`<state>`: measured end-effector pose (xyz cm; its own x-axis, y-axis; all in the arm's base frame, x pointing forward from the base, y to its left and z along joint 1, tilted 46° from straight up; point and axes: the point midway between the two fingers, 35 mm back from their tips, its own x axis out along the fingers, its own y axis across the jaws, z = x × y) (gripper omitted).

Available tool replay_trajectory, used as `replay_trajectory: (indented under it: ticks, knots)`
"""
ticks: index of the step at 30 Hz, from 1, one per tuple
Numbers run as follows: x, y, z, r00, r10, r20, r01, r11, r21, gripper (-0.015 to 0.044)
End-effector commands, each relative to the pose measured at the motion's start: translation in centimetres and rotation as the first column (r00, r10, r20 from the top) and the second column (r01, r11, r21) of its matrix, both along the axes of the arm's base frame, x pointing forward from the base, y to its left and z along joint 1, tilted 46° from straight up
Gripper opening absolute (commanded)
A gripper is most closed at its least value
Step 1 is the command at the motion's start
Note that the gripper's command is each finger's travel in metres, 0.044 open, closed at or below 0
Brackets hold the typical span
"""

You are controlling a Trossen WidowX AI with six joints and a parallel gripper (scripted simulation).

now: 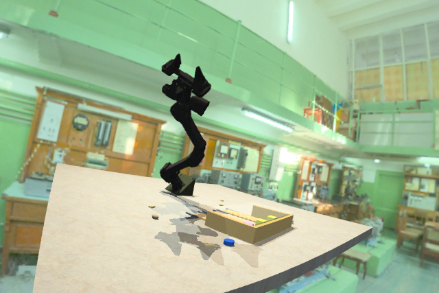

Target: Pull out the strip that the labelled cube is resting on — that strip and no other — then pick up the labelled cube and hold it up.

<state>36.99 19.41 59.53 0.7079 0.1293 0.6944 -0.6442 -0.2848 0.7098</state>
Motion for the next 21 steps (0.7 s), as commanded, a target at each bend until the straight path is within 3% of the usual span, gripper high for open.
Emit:
replay_trajectory:
  ticks: [1,10,13,21]
  knots:
    - [-0.2,0.0,0.1,1.000,0.005,0.002,-0.005,1.000,0.003,0.0400]
    - [-8.9,2.0,4.5,0.953,0.267,0.144,-0.283,0.954,0.104,0.0400]
    - [-11.3,0.6,5.6,0.943,0.256,0.214,-0.290,0.946,0.143,0.0400]
    - [-20.1,-0.3,8.4,0.807,0.442,0.391,-0.544,0.815,0.199,0.0400]
